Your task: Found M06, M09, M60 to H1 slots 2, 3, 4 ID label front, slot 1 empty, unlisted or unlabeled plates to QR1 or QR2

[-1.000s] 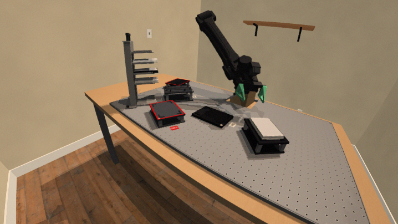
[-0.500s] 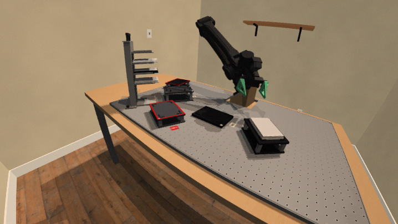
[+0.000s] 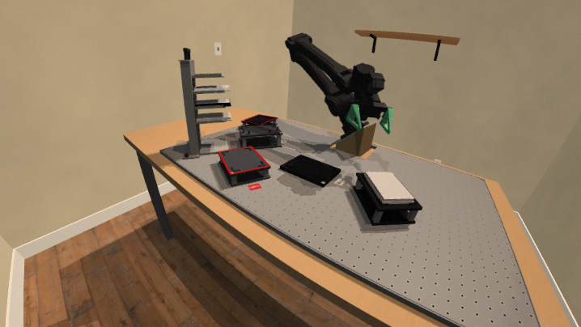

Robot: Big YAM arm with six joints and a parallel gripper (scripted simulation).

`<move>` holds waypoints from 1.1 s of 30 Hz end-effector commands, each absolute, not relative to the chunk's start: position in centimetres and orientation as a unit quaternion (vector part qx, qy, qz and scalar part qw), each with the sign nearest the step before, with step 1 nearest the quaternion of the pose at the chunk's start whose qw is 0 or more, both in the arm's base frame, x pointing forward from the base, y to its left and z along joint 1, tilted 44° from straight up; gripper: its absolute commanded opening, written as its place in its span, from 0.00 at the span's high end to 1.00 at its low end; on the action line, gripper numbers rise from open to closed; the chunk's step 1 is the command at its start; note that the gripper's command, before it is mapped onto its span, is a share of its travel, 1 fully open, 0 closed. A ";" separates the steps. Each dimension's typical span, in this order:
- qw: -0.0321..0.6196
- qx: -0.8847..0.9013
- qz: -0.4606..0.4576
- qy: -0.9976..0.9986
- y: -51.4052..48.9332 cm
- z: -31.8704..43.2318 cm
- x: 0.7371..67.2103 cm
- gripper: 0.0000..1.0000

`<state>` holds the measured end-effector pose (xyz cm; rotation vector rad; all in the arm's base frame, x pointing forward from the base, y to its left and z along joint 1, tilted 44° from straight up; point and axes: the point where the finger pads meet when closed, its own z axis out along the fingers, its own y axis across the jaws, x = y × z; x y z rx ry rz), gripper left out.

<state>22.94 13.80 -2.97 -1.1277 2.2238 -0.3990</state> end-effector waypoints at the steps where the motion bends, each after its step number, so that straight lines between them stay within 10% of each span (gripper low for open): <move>1: 0.339 -0.411 -0.129 0.836 17.4 -0.1 24.9 0.00; 33: 0.340 -0.409 -0.124 0.838 22.6 6.1 24.9 0.00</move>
